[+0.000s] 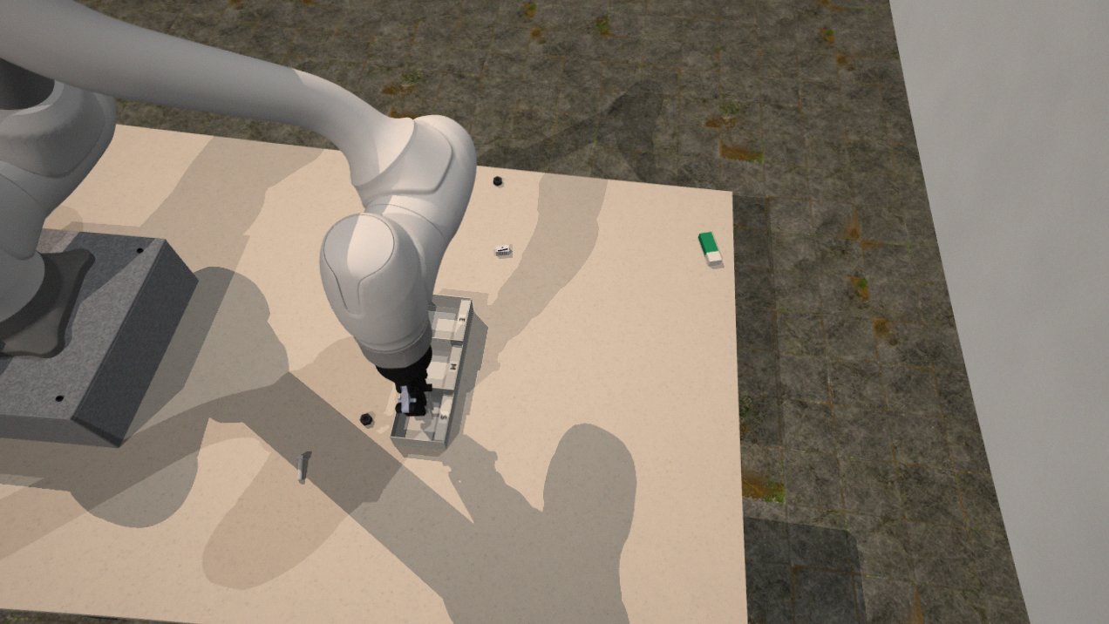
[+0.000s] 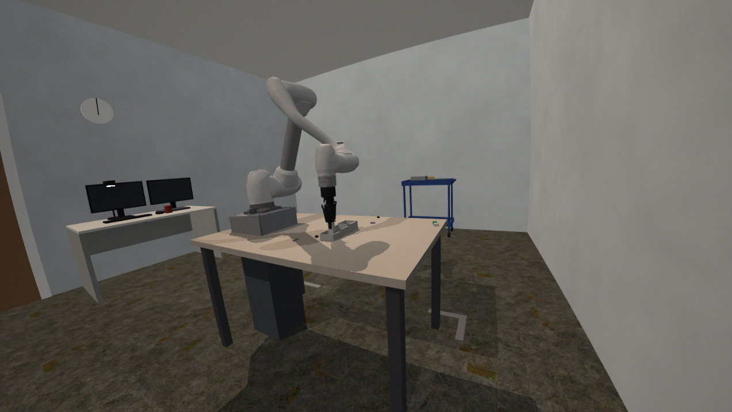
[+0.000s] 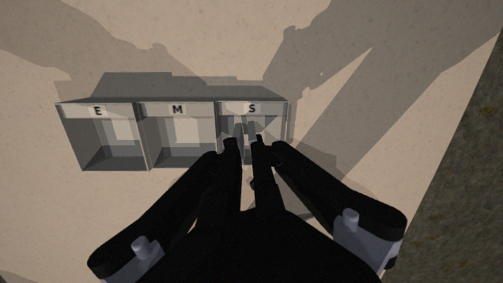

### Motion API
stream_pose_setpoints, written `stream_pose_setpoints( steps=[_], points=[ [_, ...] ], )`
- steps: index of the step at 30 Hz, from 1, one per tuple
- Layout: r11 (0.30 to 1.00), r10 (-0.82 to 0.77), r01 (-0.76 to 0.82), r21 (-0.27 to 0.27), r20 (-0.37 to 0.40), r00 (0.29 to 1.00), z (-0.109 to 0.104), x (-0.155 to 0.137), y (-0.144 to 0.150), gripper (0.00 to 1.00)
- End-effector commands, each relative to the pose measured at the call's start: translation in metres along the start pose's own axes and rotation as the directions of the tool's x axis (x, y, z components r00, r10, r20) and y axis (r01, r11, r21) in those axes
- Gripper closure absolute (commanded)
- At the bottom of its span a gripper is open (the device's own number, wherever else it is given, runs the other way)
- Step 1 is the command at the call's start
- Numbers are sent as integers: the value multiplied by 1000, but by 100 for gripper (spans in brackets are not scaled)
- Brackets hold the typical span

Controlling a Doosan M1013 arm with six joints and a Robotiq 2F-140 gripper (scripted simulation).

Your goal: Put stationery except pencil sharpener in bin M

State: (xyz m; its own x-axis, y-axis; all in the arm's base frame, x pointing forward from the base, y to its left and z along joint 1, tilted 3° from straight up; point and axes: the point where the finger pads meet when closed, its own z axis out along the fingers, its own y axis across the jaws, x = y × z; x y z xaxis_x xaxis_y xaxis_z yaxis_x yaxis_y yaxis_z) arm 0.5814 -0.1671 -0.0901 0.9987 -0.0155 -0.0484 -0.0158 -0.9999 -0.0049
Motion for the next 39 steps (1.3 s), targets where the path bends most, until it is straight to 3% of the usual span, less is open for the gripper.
stream_pose_setpoints(
  steps=[1,22,32,39],
  points=[
    [1000,-2,2,-2,0,1000,-7,0,1,85],
    [1000,-2,2,-2,0,1000,-29,0,1,85],
    [1000,-2,2,-2,0,1000,-58,0,1,85],
    [1000,-2,2,-2,0,1000,-58,0,1,85]
  ],
)
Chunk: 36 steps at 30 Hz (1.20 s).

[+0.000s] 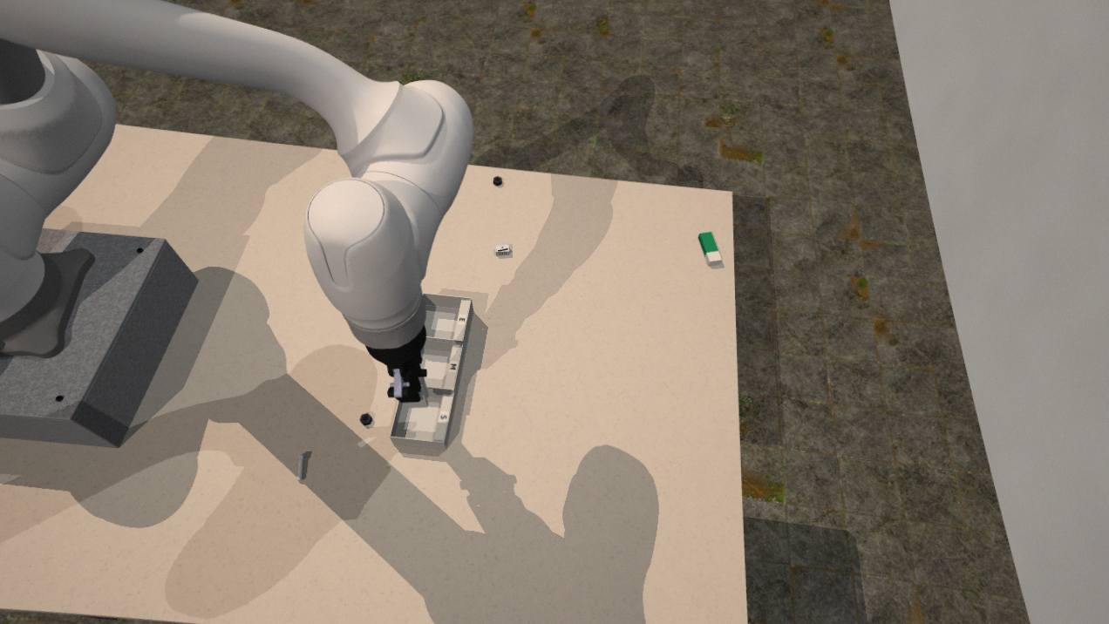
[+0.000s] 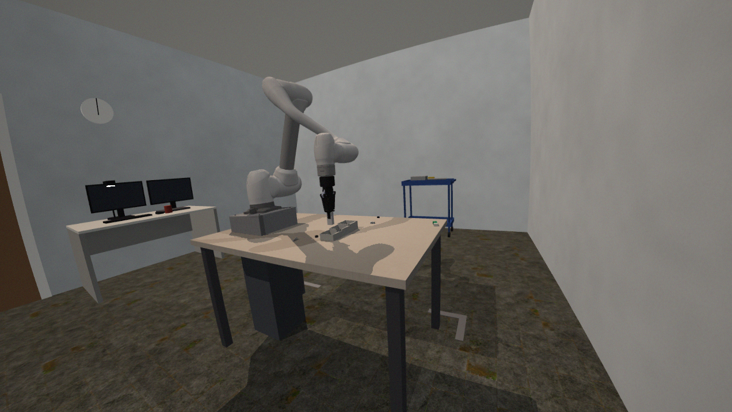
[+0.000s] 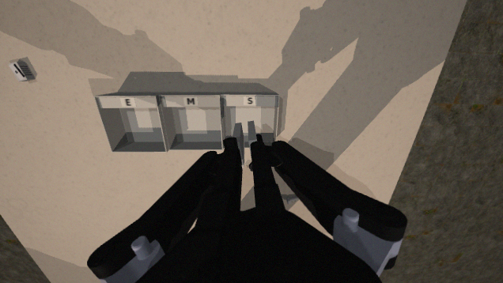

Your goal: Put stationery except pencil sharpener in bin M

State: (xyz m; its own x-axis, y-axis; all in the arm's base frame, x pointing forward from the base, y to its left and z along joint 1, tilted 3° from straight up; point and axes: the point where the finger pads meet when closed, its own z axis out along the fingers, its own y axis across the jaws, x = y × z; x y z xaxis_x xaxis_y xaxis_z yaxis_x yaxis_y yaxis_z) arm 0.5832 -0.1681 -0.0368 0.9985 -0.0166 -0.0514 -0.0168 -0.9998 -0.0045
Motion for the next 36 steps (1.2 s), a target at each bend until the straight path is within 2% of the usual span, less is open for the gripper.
stream_pose_setpoints(
  steps=[1,31,36],
  points=[
    [1000,-3,3,-2,-3,1000,-5,1,0,85],
    [1000,-3,3,-2,-3,1000,-5,1,0,85],
    [1000,-3,3,-2,-3,1000,-4,4,-25,85]
  ],
)
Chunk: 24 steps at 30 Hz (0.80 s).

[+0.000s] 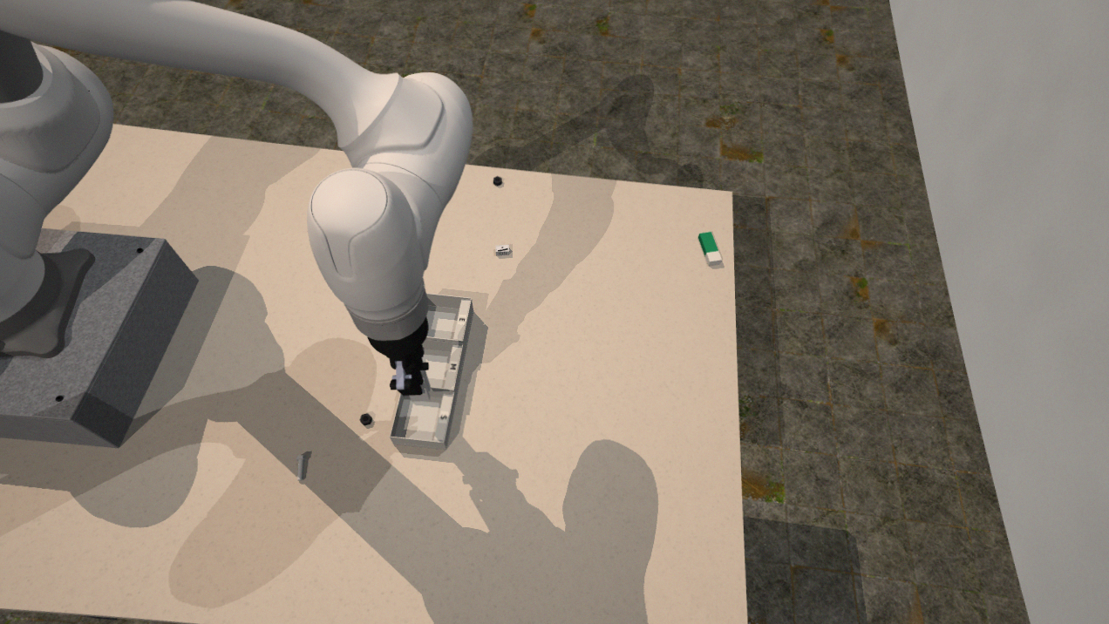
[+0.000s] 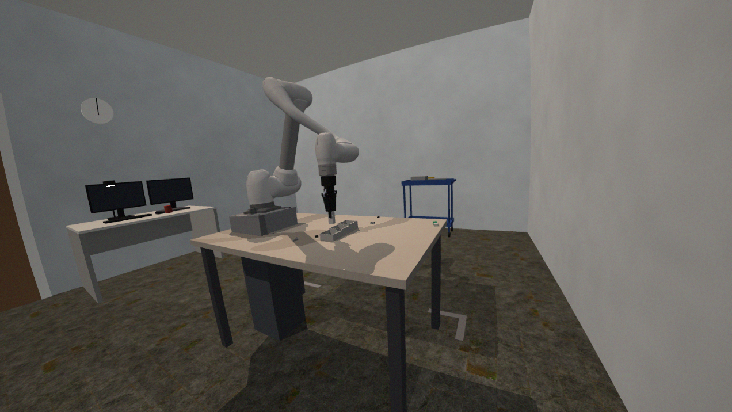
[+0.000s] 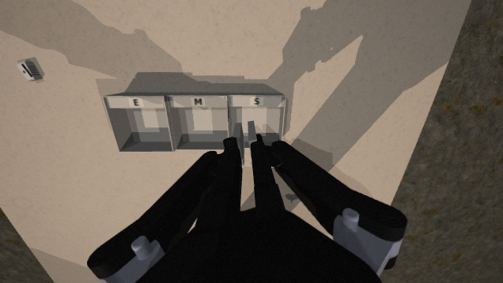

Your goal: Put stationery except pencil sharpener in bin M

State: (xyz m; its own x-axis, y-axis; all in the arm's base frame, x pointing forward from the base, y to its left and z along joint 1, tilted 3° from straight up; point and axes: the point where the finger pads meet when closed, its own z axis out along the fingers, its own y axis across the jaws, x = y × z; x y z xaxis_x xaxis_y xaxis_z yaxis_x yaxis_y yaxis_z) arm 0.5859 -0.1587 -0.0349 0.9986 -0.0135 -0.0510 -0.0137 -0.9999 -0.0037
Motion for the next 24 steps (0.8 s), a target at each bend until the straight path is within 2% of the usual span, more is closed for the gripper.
stream_pose_setpoints(
  steps=[1,4,14,24],
  points=[
    [1000,0,0,-1,-2,1000,-3,3,-20,85],
    [1000,0,0,-1,-2,1000,-3,4,-25,85],
    [1000,0,0,-1,-2,1000,-3,10,-73,85],
    [1000,0,0,-1,-2,1000,-3,10,-73,85]
  ],
)
